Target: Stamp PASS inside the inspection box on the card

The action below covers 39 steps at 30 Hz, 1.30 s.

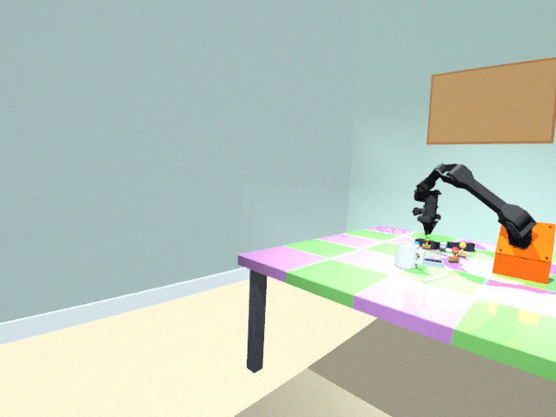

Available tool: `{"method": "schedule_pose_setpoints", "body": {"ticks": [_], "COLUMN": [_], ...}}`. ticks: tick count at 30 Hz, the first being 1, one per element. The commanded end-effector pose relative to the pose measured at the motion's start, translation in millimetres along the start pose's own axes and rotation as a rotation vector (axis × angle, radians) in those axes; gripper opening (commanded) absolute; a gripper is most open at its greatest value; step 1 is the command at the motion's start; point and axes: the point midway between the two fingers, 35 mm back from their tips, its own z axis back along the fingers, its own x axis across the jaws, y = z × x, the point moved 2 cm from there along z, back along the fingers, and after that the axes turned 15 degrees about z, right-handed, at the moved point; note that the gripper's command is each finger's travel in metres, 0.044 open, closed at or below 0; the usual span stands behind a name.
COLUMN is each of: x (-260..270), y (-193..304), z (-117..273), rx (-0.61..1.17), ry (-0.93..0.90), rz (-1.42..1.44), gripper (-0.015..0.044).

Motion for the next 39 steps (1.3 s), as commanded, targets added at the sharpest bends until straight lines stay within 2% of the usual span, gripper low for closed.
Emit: {"method": "schedule_pose_setpoints", "body": {"ticks": [1,29,39], "x": [-1,0,0], "y": [0,1,1], "z": [-7,-52,-53], "rx": [-0.003,-0.004,-0.004], "ry": [-0.004,-0.007,-0.008], "rz": [-0.006,-0.006,-0.006], "gripper": [0.0214,0.0214,0.0214]}}
